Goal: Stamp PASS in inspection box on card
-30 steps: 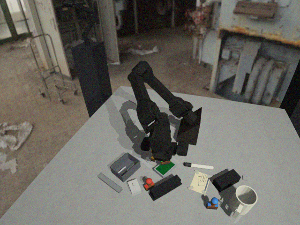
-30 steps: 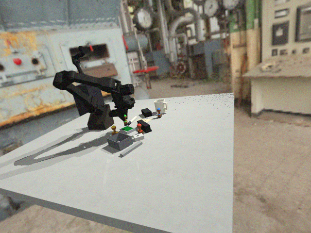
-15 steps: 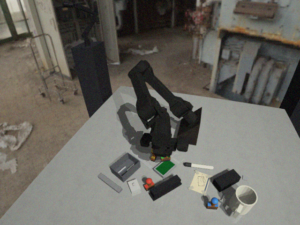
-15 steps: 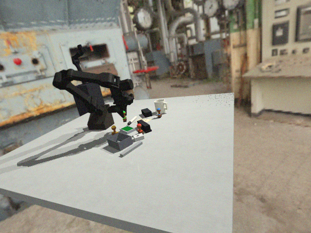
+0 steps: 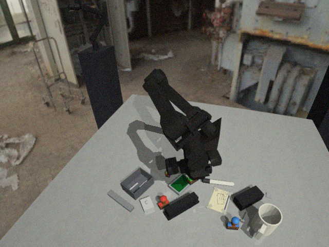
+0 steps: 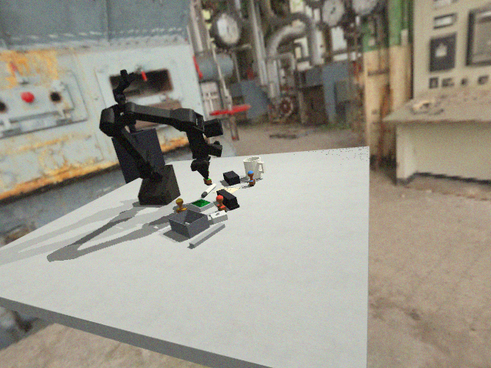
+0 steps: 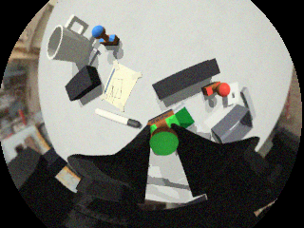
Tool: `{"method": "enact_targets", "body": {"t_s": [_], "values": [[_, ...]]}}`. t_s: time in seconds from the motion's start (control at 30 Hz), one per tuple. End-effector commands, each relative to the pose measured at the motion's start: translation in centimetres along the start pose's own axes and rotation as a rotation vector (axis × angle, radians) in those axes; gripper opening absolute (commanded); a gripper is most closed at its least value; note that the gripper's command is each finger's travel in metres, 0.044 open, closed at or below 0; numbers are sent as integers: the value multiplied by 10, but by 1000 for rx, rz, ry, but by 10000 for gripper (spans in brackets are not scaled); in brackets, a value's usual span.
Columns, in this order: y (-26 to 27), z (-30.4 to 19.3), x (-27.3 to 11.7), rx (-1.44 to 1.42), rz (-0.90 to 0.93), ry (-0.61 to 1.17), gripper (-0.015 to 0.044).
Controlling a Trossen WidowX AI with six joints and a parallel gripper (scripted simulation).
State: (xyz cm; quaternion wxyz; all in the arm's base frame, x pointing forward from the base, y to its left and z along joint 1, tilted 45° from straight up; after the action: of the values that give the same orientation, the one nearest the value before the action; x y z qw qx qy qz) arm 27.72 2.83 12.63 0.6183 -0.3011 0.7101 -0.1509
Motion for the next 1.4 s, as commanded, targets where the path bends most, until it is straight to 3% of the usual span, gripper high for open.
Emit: {"method": "enact_targets", "body": {"t_s": [0.0, 0.73, 1.37], "values": [[14, 10, 1, -116, 5, 15, 0], [109, 52, 16, -810, 14, 98, 0], [111, 53, 27, -830, 16, 99, 0]]}}
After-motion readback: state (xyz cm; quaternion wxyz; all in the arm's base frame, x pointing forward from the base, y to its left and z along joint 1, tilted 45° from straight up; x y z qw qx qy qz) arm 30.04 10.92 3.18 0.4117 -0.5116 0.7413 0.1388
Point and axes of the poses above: the point midway between the two fingers, 35 mm back from their tips, its own x axis out along the fingers, its own y axis across the jaws, z = x × y, the point moved 10 cm from there along -x, back along the fingers, and after that the axes turned 5 degrees about x, right-handed, at the moved point
